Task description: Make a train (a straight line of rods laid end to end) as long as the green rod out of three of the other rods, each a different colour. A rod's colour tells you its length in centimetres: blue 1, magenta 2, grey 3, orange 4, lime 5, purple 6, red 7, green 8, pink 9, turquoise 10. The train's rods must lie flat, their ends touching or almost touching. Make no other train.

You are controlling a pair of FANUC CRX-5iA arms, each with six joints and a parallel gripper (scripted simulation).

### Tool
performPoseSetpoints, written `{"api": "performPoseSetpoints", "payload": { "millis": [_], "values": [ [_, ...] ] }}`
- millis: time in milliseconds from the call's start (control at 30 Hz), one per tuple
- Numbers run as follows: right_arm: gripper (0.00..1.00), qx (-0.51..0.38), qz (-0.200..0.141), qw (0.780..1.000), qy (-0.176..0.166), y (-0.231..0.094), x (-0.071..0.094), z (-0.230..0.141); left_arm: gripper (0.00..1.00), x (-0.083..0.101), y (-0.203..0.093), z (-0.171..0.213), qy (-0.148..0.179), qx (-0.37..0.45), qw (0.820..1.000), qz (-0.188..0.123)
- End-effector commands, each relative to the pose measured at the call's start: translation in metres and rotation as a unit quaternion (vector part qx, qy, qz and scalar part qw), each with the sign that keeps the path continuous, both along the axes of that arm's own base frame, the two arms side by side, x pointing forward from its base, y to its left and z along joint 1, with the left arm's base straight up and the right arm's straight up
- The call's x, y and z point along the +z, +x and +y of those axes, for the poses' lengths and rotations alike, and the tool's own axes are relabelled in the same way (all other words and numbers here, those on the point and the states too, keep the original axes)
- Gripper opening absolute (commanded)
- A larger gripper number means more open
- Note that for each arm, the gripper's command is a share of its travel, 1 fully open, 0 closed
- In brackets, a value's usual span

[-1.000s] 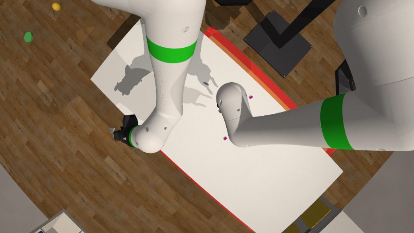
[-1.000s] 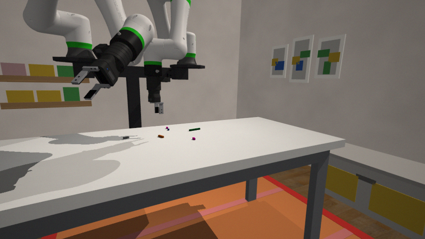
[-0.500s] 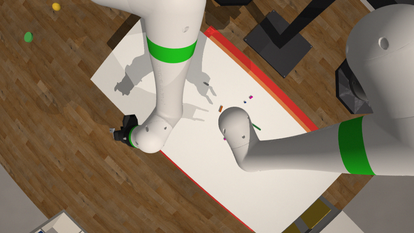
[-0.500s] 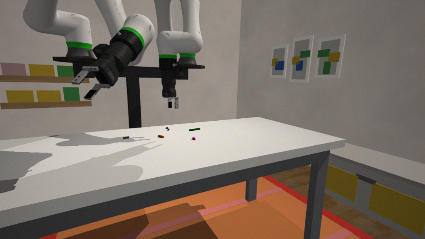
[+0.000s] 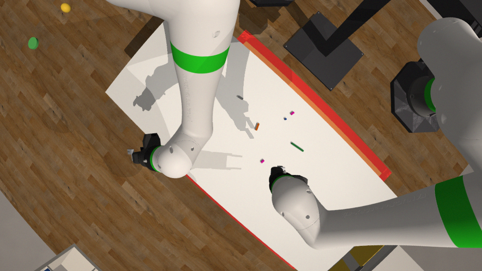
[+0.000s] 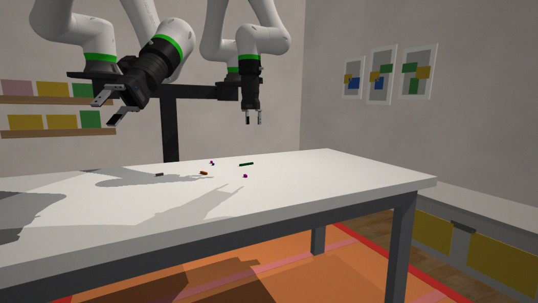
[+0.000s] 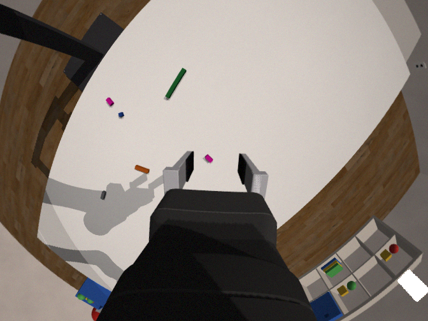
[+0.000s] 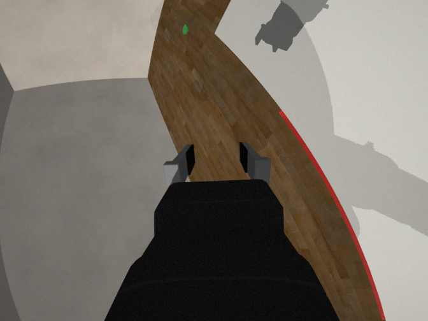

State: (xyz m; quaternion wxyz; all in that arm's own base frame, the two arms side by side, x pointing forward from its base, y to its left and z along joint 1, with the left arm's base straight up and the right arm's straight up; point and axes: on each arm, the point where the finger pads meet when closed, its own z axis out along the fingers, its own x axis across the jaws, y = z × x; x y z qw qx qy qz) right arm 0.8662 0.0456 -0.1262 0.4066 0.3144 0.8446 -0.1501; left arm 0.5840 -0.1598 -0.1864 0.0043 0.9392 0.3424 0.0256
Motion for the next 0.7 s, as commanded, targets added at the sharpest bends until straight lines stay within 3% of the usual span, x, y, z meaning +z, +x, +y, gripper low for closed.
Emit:
{"api": "performPoseSetpoints", "payload": {
  "millis": [0, 333, 400, 433, 667],
  "values": [
    [1.00, 0.000, -0.001, 1.000, 0.000, 0.001, 0.002, 0.000, 1.00, 0.029, 0.018, 0.062, 0.000, 0.073, 0.997, 0.001],
    [1.00, 0.000, -0.001, 1.000, 0.000, 0.001, 0.002, 0.000, 1.00, 0.075, 0.025, 0.174, -0.002, 0.213, 0.977, 0.003],
    [1.00, 0.000, -0.001, 1.000, 0.000, 0.001, 0.002, 0.000, 1.00, 0.075, 0.025, 0.174, -0.002, 0.213, 0.977, 0.003],
    [1.00, 0.000, -0.001, 1.000, 0.000, 0.001, 0.002, 0.000, 1.00, 0.089, 0.025, 0.206, -0.003, 0.232, 0.973, 0.004],
    [1.00, 0.000, -0.001, 1.000, 0.000, 0.001, 0.002, 0.000, 1.00, 0.120, 0.011, 0.280, -0.004, 0.324, 0.946, 0.005]
  ]
}}
